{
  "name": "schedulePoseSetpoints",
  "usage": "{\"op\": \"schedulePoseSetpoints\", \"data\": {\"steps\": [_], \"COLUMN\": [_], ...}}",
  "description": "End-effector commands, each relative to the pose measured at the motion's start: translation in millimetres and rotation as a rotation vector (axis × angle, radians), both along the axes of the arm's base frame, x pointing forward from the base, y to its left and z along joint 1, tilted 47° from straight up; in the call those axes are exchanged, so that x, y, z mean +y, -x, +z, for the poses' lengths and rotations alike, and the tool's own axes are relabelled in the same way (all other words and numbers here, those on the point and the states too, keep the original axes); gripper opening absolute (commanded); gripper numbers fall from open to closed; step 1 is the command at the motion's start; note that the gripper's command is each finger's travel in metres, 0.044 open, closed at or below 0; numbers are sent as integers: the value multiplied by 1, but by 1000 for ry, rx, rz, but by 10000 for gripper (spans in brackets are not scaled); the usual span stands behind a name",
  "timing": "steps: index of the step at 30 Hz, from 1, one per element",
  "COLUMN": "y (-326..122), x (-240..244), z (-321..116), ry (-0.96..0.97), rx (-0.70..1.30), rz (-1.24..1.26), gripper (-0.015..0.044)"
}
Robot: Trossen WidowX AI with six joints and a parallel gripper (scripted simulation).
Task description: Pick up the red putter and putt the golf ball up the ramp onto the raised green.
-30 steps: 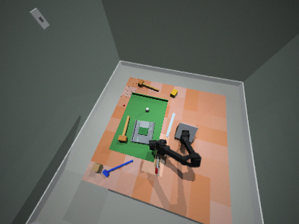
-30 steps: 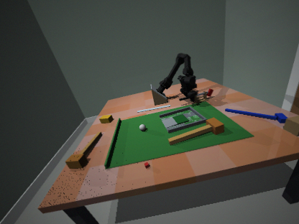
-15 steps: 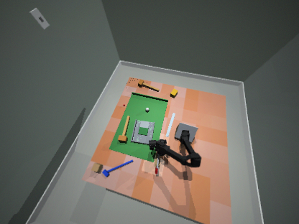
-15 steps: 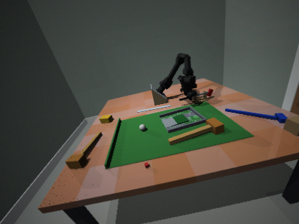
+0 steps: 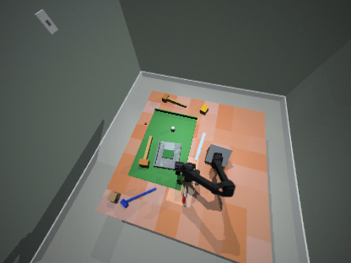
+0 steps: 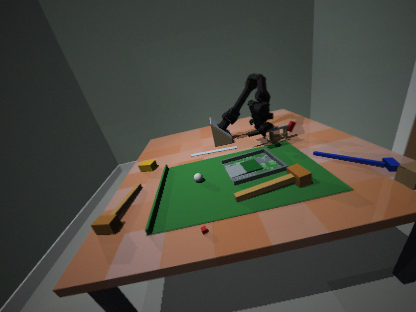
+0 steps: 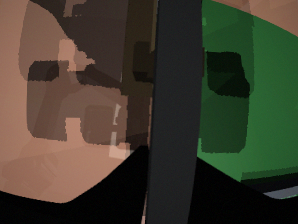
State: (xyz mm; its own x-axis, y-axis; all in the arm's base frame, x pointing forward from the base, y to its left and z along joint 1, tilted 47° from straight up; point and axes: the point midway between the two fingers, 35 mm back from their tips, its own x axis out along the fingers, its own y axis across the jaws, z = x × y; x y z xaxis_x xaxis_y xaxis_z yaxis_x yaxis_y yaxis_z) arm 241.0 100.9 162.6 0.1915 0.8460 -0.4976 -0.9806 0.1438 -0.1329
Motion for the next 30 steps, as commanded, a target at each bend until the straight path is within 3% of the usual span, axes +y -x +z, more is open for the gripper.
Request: {"op": "schedulePoseSetpoints", "data": {"steps": [1, 18, 30], "y": [1, 17, -21], "x": [-13, -49, -104], "z": [12, 55, -6], "ry": [-2, -25, 85], "rx": [-1, -1, 229], "rz": [-2, -3, -223], "gripper": [0, 0, 0]}}
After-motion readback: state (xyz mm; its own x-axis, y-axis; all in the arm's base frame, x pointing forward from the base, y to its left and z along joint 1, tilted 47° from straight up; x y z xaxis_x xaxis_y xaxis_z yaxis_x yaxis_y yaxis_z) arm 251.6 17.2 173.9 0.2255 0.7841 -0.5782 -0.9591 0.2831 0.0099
